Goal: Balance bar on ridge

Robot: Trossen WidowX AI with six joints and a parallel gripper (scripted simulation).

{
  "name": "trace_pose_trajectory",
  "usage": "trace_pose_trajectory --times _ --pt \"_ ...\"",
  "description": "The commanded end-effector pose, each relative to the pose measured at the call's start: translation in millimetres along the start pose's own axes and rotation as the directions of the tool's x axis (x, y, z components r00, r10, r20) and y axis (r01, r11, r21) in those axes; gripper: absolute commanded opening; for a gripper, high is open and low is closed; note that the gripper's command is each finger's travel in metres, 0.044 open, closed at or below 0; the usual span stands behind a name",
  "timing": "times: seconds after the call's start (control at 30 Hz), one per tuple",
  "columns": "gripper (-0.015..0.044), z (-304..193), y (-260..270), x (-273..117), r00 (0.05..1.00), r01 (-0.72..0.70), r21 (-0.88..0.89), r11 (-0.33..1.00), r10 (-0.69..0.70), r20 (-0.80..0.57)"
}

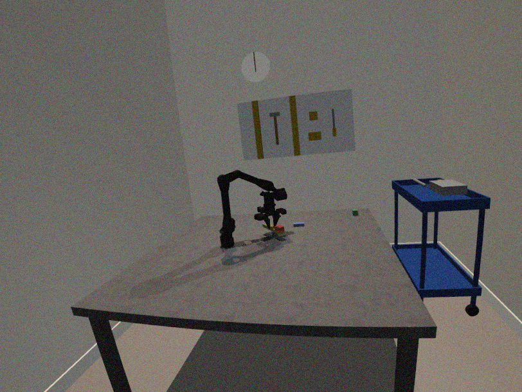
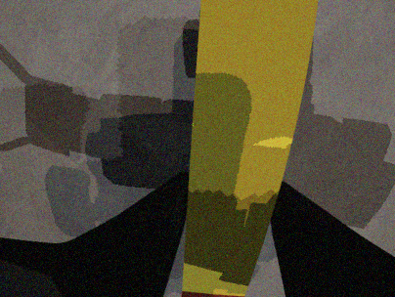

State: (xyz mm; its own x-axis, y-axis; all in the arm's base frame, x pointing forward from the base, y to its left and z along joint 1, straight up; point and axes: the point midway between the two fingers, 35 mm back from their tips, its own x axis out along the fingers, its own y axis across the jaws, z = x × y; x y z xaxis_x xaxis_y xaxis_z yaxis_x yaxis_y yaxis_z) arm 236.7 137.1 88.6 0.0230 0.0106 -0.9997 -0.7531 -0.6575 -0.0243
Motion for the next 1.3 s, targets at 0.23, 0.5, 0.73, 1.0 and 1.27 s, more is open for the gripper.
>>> trace_pose_trajectory --times 0.23,0.5,0.73,1.0,1.27 --pt "0.0169 0.0 0.0 0.1 1.000 0.000 0.000 1.000 0.000 0.000" --pt "0.0171 0.0 0.0 0.1 1.000 0.000 0.000 1.000 0.000 0.000" --pt "0.0172 0.0 0.0 0.1 1.000 0.000 0.000 1.000 0.000 0.000" --pt "0.0185 0.0 0.0 0.1 1.000 0.000 0.000 1.000 0.000 0.000" --pt "0.0185 0.0 0.0 0.1 1.000 0.000 0.000 1.000 0.000 0.000"
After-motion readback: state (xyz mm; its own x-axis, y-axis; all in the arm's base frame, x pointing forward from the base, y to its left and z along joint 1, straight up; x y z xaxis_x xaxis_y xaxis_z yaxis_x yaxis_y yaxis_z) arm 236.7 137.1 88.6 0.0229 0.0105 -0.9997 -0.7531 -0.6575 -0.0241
